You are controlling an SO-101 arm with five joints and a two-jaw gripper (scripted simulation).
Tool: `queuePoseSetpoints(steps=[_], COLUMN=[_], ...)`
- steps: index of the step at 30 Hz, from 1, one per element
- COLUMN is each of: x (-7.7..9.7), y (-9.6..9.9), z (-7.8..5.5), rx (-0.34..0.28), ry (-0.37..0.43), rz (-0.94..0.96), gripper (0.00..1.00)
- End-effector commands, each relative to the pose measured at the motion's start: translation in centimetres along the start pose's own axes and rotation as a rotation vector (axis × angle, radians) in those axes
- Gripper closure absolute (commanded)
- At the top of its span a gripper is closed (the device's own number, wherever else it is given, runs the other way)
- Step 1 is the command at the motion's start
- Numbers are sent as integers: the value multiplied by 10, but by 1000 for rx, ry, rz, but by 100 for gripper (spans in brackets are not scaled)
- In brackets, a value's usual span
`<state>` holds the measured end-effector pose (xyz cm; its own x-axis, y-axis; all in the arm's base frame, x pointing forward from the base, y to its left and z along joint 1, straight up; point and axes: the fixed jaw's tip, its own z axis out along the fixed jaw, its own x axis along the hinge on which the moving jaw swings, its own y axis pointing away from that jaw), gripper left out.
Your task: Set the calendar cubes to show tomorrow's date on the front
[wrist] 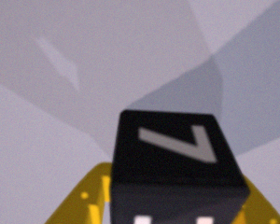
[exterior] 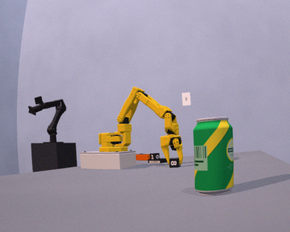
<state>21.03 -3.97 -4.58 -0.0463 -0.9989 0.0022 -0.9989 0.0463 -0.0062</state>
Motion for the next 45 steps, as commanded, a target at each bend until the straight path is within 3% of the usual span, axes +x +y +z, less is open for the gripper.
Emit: queuePoseSetpoints(steps=[1, 9, 28, 39, 45], x=[0, 0, 0, 0, 1], y=[2, 2, 2, 2, 1], z=[2, 2, 2, 2, -6], rx=[-18, -18, -18, -18, -18], ry=[-4, -4, -4, -4, -4], rz=[0, 0, 0, 0, 0], gripper=[79, 81, 99, 100, 100])
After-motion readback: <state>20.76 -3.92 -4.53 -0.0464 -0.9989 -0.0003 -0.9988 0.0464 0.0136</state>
